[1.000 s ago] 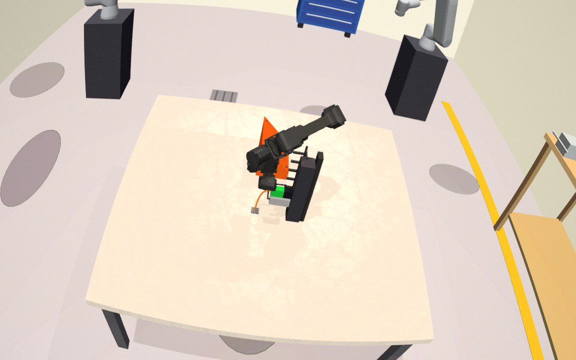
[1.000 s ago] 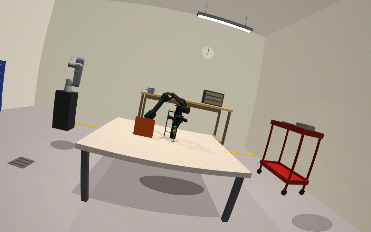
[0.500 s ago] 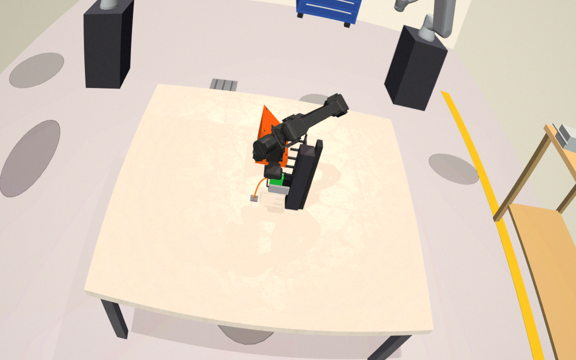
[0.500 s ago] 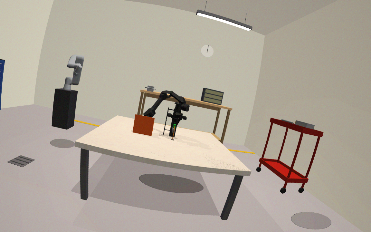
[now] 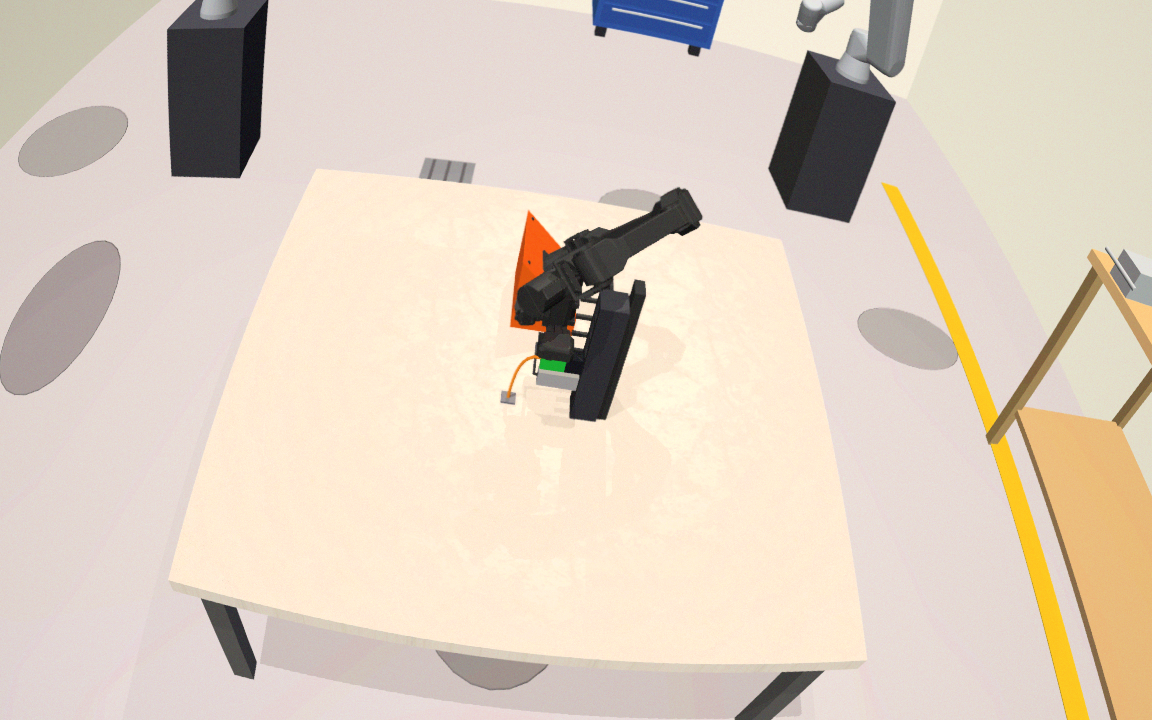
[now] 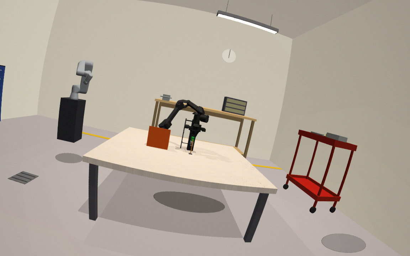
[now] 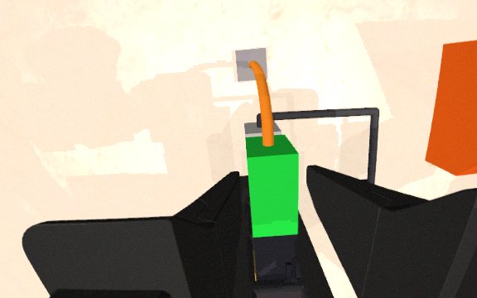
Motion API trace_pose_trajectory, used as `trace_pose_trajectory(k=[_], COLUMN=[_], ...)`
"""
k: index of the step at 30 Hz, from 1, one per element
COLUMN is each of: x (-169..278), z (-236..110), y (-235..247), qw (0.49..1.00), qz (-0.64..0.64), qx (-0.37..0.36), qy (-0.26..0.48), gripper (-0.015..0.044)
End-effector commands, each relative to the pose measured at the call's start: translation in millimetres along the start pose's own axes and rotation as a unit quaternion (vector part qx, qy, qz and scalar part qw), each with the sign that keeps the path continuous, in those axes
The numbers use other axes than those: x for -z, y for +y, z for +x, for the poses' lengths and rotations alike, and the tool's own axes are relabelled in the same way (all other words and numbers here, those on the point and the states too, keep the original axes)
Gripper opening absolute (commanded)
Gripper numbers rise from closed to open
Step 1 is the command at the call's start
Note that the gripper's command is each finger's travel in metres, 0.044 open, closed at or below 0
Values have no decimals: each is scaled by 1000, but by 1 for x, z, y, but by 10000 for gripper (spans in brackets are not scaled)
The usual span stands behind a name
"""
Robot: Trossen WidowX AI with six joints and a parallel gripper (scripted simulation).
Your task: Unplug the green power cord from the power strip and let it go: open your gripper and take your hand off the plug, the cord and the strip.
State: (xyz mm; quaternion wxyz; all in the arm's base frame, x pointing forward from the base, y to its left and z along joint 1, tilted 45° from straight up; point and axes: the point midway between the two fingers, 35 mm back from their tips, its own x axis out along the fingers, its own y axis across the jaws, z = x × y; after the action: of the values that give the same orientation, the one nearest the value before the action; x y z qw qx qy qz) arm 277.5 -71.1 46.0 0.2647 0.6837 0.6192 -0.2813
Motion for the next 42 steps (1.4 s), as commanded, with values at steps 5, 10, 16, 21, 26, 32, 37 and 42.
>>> trace_pose_trajectory(k=[5,10,16,21,26,32,37,42], x=[1,1,1,-1,-8,-18,-26,-34], z=[10,8,8,7,7,7,6,5], y=[0,0,0,0,1,2,2,2], qw=[1000,1000,1000,1000,1000,1000,1000,1000], qz=[2,-1,-1,-1,0,0,0,1], qx=[-1,1,1,1,0,0,0,-1], qy=[1,0,0,0,0,-1,-1,-2], gripper=[160,55,15,0,0,0,0,0])
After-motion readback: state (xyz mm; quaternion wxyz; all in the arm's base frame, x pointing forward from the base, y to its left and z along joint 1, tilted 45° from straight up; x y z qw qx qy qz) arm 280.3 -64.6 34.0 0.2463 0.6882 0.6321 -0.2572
